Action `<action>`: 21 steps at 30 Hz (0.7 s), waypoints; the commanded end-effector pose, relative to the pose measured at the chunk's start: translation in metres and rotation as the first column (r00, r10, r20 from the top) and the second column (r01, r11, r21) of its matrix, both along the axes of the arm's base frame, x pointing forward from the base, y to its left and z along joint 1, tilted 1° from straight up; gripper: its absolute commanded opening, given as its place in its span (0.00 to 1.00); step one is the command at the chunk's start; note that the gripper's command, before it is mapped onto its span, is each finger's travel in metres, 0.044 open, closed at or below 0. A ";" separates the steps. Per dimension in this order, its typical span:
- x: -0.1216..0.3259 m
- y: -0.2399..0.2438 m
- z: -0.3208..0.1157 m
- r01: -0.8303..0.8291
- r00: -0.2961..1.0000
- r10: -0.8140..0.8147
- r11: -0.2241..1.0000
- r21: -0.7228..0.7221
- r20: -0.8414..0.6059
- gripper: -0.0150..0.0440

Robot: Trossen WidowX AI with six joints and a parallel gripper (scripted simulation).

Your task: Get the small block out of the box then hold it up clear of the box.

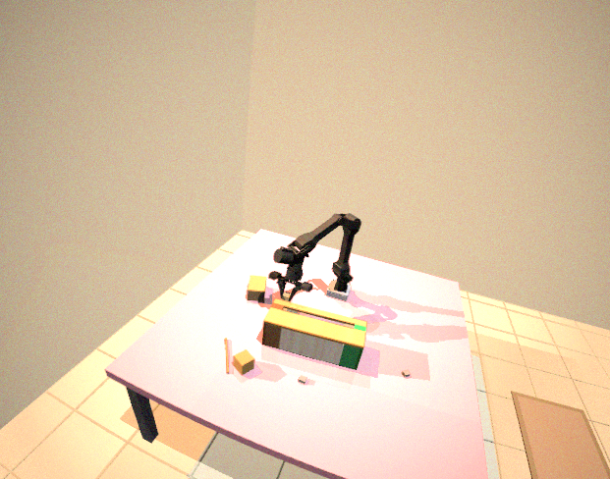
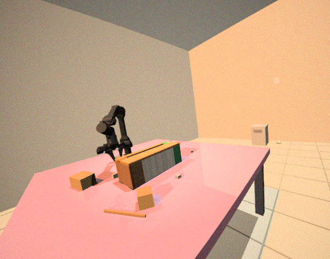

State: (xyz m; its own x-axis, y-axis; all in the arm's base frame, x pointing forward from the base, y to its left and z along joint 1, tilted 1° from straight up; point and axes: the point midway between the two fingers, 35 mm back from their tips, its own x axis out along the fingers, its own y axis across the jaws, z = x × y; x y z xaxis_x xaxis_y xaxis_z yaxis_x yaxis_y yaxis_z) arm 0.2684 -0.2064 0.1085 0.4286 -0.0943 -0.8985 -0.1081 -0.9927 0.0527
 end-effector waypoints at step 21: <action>-0.048 0.057 0.059 0.405 0.911 -0.405 0.914 0.015 0.076 0.25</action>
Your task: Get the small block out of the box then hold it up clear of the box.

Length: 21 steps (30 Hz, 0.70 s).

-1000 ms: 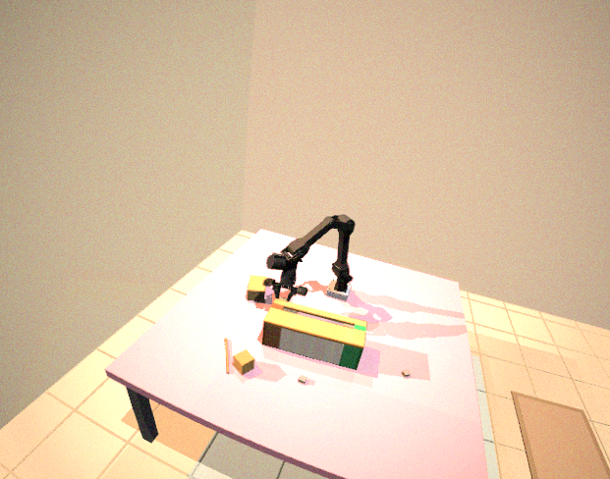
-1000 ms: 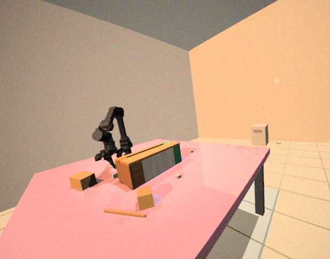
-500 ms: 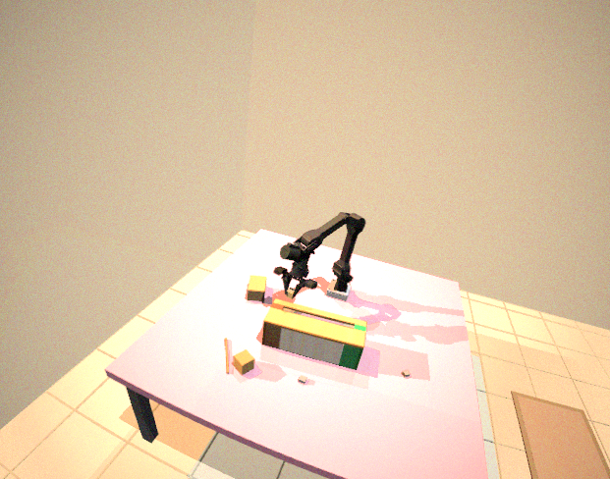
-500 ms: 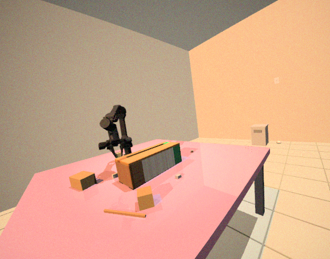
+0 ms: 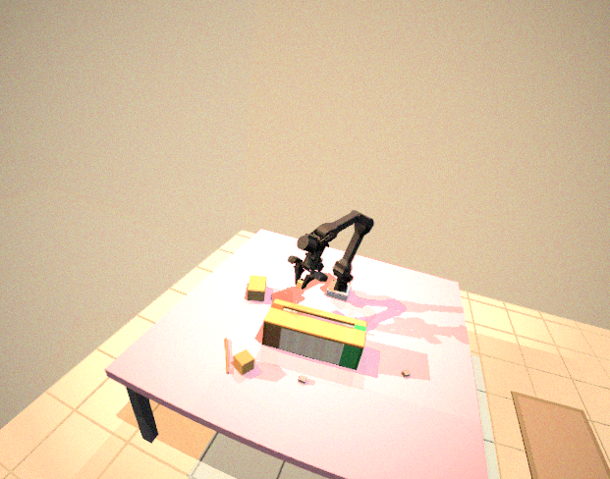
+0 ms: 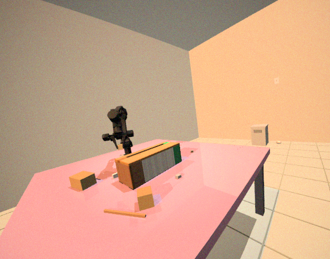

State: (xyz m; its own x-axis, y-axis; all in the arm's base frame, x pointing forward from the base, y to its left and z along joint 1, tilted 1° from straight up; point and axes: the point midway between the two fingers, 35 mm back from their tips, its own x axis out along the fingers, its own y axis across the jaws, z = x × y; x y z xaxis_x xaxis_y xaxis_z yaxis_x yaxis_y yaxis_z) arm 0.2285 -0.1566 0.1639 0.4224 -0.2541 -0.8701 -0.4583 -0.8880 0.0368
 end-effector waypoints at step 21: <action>-0.017 0.014 0.010 0.114 0.993 -0.114 0.994 0.003 0.037 0.25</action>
